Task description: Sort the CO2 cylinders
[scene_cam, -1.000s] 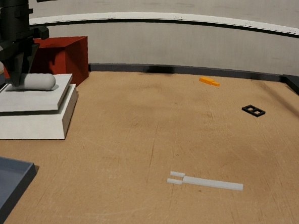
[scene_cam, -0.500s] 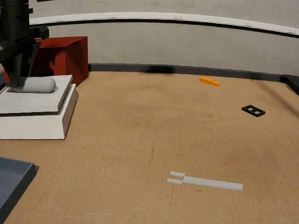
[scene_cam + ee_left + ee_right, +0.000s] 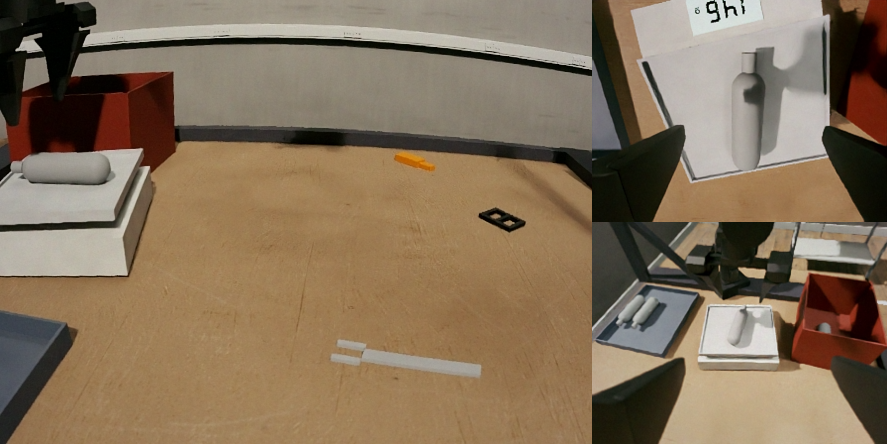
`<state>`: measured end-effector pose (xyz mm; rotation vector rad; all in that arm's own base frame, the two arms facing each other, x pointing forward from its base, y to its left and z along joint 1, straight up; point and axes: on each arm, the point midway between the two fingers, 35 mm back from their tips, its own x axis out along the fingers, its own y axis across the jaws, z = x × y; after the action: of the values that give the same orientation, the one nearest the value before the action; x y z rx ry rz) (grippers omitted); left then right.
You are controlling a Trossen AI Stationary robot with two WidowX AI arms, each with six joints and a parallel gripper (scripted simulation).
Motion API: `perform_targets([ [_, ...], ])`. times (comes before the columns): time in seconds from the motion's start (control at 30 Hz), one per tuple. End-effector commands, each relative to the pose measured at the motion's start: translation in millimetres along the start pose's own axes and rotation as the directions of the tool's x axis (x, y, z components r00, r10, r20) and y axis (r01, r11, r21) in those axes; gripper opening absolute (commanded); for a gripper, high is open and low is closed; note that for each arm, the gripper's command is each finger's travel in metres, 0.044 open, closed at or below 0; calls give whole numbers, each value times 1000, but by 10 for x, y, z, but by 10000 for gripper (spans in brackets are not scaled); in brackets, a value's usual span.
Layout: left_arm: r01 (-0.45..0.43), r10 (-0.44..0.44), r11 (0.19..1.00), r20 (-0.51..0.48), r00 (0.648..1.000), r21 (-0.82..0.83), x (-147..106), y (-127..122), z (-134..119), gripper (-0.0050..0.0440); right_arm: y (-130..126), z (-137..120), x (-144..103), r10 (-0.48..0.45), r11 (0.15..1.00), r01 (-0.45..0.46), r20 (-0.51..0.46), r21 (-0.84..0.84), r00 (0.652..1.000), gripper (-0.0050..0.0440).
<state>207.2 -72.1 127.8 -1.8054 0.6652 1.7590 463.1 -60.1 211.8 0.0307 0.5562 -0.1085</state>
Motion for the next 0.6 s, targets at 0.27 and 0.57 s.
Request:
perform_targets([
  [0.27,35,-20,925,-42,999,379,-124,86,189,440,-2,117,-69,1,1000,-1,31,-1,1000,440],
  [0.57,99,-45,677,-93,995,730,-144,168,379,440,-2,117,-69,1,1000,-1,31,-1,1000,440],
])
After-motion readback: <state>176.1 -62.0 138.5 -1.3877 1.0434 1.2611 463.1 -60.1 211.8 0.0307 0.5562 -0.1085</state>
